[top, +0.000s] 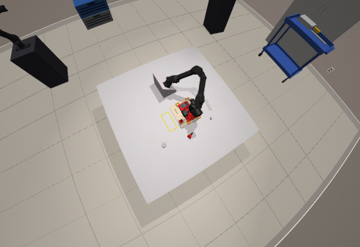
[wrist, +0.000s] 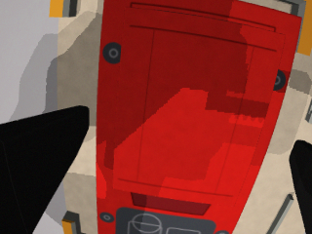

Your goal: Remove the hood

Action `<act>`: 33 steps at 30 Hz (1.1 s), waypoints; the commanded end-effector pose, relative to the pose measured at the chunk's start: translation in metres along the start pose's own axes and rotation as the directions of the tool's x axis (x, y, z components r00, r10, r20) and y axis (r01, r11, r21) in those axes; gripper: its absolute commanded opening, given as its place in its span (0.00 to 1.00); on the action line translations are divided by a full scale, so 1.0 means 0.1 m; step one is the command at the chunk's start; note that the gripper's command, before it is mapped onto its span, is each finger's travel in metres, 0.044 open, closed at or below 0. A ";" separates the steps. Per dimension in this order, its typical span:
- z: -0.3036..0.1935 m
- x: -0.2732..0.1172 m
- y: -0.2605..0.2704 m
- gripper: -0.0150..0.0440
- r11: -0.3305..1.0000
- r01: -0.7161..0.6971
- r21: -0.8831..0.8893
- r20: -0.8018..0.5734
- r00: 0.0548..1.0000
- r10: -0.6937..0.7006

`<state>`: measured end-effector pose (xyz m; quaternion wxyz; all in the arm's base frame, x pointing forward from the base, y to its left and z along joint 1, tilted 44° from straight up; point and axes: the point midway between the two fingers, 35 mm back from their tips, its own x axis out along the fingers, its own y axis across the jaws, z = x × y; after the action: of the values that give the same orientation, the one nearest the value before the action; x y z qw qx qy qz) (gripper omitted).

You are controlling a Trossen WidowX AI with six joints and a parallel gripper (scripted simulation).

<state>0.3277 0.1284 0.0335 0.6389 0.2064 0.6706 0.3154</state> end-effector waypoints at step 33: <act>-0.02 0.20 0.01 1.00 1.000 -0.008 0.004 -0.003 1.000 0.008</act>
<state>0.3244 0.1400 0.0211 0.6380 0.2071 0.6711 0.3158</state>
